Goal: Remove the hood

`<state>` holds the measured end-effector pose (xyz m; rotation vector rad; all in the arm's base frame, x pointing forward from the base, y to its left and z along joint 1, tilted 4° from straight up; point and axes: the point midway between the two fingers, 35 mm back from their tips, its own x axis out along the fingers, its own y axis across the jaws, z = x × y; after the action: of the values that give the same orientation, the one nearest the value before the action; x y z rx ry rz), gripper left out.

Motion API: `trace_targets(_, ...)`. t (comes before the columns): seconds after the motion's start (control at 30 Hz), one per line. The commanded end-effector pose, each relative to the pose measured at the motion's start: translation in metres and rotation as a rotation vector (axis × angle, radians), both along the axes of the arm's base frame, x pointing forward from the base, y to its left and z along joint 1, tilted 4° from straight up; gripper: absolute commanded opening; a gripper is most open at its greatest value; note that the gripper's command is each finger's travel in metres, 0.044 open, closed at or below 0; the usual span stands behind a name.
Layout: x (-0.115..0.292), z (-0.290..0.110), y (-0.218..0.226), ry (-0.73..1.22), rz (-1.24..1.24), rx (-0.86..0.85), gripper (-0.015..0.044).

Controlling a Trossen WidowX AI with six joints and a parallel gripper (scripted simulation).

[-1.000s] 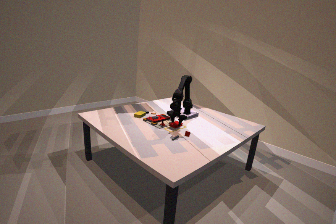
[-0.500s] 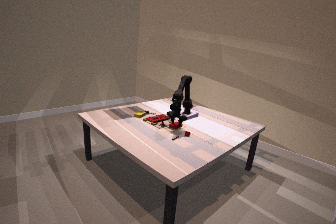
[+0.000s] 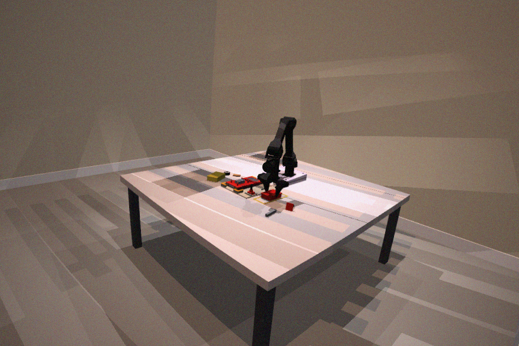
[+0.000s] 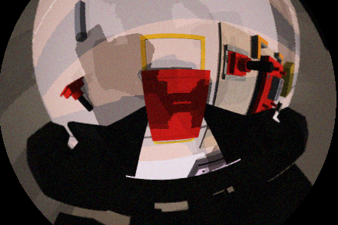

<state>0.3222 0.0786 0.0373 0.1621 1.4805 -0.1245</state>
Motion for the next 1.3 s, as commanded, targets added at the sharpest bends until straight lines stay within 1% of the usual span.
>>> trace_targets(0.0,0.0,-0.003,-0.001,0.001,-0.004,-0.006,0.0)
trace_targets(0.1,0.0,-0.004,-0.001,0.001,-0.004,-0.006,0.0)
trace_targets(0.67,0.0,0.0,0.0,0.0,0.0,0.0,0.044)
trace_targets(0.77,0.0,0.018,0.0,0.0,0.0,0.0,0.044)
trace_targets(0.93,-0.005,0.067,-0.001,0.001,0.0,-0.001,0.044)
trace_targets(1.27,-0.006,0.069,-0.001,0.001,0.0,-0.001,0.044)
